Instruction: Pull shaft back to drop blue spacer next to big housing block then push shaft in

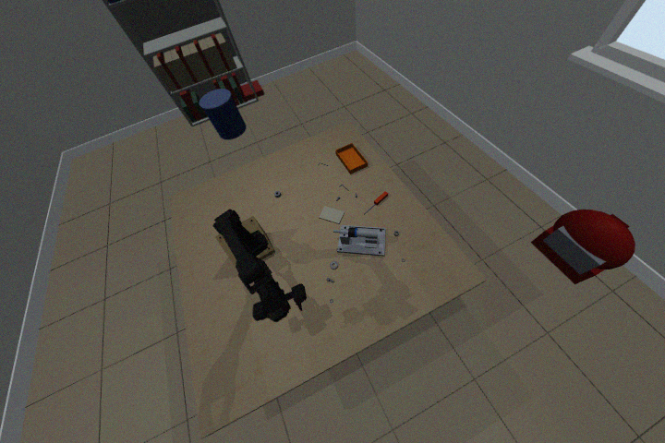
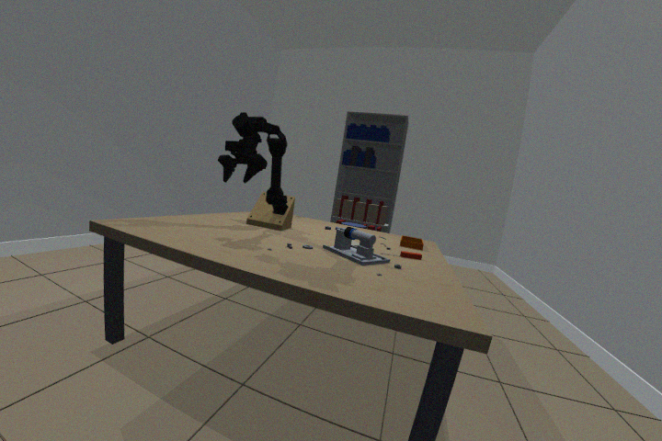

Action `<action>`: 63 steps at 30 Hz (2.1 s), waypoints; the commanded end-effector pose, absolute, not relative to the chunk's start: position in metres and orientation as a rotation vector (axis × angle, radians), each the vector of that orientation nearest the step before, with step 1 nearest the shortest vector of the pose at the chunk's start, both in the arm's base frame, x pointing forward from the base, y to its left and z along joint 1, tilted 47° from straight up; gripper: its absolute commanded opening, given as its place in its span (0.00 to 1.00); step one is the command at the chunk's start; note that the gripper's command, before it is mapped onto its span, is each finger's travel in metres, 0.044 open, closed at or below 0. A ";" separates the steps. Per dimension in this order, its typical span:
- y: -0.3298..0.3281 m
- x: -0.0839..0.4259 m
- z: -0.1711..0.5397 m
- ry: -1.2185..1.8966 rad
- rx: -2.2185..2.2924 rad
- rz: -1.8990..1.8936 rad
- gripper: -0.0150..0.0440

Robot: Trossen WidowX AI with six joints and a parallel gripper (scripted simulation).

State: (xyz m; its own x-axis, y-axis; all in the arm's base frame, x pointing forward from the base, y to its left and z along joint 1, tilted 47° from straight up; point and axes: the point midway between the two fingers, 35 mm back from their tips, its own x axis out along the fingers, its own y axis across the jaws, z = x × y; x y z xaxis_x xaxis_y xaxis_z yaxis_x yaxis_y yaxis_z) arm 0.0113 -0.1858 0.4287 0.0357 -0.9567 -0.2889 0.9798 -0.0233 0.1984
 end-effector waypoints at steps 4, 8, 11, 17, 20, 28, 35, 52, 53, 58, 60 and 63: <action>-0.236 0.087 0.381 0.330 0.517 -1.375 1.00; -0.245 0.142 0.349 0.492 0.528 -1.291 1.00; -0.240 0.185 0.324 0.615 0.507 -1.235 1.00; -0.208 0.260 0.275 0.823 0.397 -1.147 1.00; -0.181 0.291 0.251 0.906 0.307 -1.122 1.00; -0.115 0.345 0.202 0.999 0.079 -1.076 1.00; -0.087 0.356 0.171 1.121 -0.104 -1.048 1.00; -0.087 0.357 0.171 1.124 -0.108 -1.048 1.00; -0.087 0.357 0.171 1.124 -0.108 -1.048 1.00; -0.087 0.357 0.171 1.124 -0.108 -1.048 1.00; -0.087 0.357 0.171 1.124 -0.108 -1.048 1.00; -0.087 0.357 0.171 1.124 -0.108 -1.048 1.00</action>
State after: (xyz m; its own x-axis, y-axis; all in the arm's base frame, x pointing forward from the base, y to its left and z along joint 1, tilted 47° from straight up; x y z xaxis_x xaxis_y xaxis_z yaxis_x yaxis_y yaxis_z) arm 0.3572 -0.0861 0.1700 0.0364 -0.7261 -0.6866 0.6289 0.5506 -0.5489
